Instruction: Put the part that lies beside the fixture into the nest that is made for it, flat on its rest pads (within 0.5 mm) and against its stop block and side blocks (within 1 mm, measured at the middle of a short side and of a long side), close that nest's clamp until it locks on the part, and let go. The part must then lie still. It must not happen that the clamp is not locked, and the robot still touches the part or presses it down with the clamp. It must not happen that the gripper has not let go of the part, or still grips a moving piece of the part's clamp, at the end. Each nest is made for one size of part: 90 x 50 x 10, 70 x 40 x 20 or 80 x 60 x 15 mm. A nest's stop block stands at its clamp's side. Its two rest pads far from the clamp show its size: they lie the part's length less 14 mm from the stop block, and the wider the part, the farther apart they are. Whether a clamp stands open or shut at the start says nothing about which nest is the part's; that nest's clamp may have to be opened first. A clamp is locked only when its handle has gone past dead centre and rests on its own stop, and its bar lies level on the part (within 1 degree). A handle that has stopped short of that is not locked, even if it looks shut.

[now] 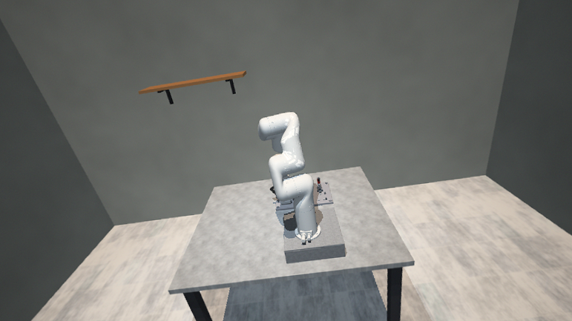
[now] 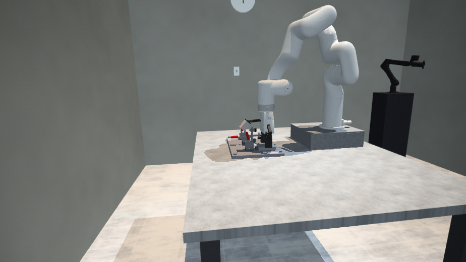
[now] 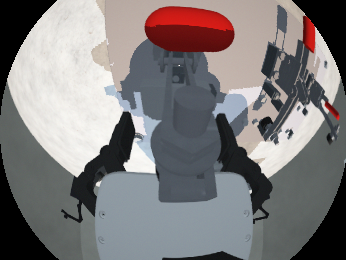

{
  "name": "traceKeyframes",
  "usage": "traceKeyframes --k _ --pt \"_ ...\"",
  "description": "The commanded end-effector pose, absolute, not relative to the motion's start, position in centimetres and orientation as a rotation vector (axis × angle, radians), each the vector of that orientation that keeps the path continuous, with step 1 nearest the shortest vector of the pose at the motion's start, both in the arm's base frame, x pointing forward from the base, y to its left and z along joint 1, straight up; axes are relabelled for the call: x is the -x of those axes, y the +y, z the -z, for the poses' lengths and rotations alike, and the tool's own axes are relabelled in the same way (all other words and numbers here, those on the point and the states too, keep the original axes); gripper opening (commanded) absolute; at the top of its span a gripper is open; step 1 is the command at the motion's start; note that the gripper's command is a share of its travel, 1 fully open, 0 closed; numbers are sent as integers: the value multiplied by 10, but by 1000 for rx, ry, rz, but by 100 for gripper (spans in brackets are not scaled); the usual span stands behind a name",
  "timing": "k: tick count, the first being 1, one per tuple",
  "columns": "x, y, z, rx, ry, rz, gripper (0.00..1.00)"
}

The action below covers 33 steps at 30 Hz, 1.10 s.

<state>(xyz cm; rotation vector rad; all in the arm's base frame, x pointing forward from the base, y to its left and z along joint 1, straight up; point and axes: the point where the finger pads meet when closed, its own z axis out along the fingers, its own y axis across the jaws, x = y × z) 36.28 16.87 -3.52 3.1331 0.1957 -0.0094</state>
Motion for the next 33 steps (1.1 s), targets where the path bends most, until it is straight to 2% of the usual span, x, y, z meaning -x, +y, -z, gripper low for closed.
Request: traceKeyframes --k 1,17,33 --pt "-364 169 26 -3135 196 4 100" --pt "-364 170 -18 -3135 196 4 100" --pt "-364 170 -22 -3135 196 4 100"
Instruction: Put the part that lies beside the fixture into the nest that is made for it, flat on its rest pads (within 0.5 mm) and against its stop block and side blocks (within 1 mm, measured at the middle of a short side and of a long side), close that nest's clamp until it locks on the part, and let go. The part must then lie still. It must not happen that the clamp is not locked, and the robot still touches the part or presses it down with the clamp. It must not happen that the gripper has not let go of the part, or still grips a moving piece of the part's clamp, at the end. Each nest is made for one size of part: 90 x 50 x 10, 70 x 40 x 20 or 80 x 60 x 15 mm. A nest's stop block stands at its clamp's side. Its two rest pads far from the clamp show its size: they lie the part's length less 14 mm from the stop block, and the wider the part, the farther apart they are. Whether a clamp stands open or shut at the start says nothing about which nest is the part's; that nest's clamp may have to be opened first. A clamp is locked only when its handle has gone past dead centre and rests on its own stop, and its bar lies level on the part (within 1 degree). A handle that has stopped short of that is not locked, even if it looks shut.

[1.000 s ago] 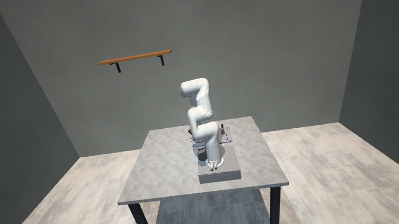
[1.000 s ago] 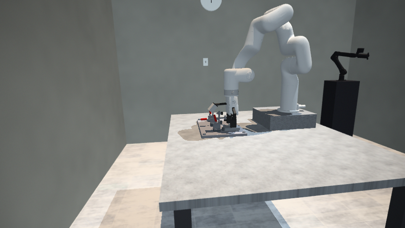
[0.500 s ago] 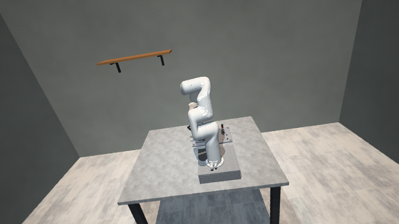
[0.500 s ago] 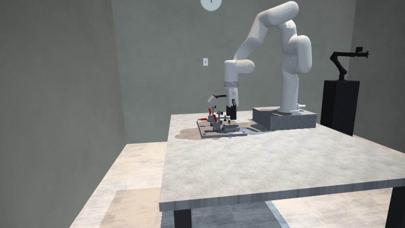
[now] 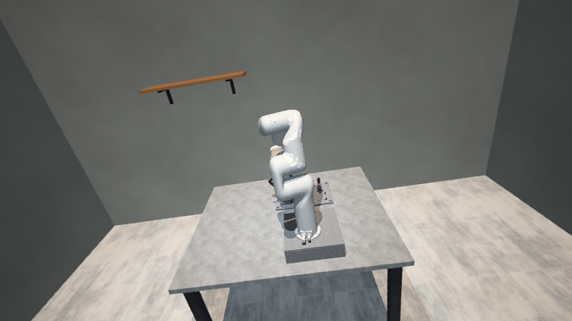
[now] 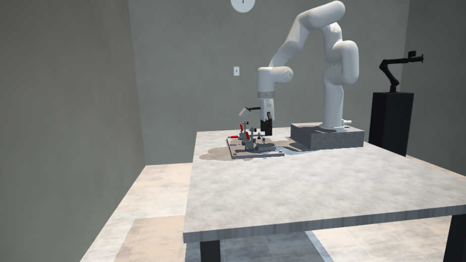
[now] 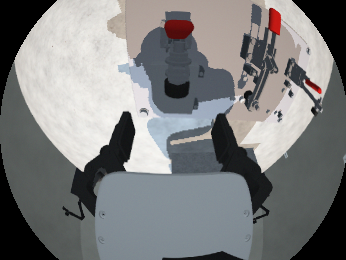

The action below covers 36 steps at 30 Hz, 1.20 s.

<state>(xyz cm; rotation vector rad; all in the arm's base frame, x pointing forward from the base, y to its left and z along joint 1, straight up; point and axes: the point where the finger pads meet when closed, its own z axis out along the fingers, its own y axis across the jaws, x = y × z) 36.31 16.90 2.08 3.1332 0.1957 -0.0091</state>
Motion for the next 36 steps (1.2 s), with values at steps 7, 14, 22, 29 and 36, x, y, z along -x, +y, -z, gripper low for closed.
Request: traceKeyframes --k 7,14,22,29,36 --pt "-364 170 -22 -3135 196 4 0" --pt "-364 170 -22 -3135 196 4 0" --pt "-364 170 -22 -3135 196 4 0" --pt "-364 170 -22 -3135 196 4 0" --pt "-364 170 -22 -3135 196 4 0"
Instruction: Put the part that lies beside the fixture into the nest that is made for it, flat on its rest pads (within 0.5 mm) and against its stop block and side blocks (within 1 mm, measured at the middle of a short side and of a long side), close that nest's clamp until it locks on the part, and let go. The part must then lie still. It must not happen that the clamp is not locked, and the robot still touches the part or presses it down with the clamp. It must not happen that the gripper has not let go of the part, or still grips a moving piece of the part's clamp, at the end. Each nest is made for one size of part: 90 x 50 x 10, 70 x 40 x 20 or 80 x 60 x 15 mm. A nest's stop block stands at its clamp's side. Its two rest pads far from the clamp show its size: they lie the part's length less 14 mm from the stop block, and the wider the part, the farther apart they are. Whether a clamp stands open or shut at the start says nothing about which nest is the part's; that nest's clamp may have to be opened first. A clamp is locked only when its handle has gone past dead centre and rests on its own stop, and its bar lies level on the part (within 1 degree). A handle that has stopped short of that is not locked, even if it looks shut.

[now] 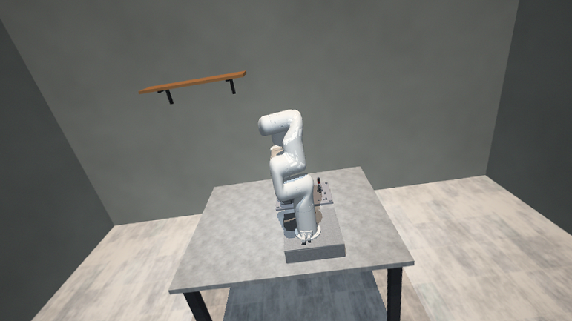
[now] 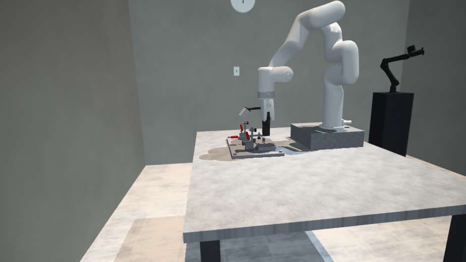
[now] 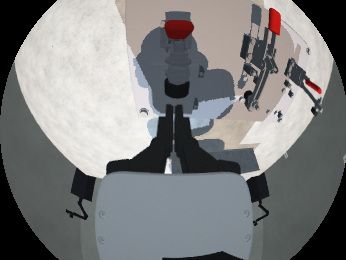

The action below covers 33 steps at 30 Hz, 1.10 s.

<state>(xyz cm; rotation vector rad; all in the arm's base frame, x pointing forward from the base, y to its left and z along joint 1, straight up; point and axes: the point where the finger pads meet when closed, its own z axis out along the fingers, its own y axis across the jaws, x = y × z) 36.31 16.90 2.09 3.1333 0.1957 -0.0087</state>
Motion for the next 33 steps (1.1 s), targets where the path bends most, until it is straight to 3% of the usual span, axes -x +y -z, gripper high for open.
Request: traceKeyframes --k 1,33 --pt "-364 170 -22 -3135 196 4 0" --pt "-363 177 0 -3135 196 4 0"
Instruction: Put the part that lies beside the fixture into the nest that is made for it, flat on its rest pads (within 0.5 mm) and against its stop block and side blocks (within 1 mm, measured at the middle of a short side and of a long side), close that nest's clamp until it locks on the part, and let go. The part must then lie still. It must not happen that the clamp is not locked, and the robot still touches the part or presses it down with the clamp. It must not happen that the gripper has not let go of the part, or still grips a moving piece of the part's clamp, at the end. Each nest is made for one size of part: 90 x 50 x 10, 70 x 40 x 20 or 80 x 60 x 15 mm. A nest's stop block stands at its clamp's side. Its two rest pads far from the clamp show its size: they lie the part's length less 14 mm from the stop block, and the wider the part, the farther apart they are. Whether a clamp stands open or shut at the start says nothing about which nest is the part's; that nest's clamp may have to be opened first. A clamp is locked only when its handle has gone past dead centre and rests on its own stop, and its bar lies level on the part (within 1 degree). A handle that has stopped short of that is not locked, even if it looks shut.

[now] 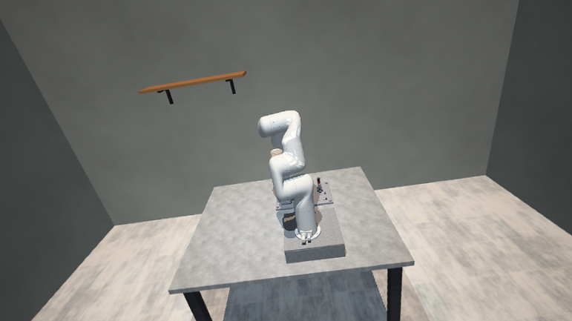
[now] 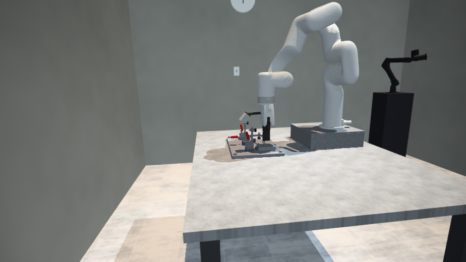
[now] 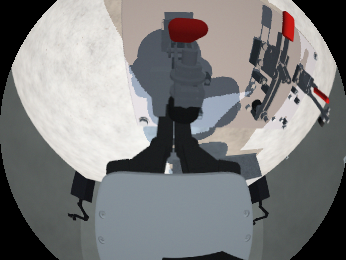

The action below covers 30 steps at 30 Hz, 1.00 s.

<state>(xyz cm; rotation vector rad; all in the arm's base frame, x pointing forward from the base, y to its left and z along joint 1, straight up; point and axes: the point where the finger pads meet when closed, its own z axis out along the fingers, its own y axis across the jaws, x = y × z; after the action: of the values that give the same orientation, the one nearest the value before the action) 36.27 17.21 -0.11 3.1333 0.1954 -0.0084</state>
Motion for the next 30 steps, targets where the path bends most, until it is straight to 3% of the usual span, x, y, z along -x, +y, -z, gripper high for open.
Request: traceKeyframes --k 1,30 --pt "-363 179 0 -3134 196 4 0" --pt "-357 216 3 -3134 196 4 0"
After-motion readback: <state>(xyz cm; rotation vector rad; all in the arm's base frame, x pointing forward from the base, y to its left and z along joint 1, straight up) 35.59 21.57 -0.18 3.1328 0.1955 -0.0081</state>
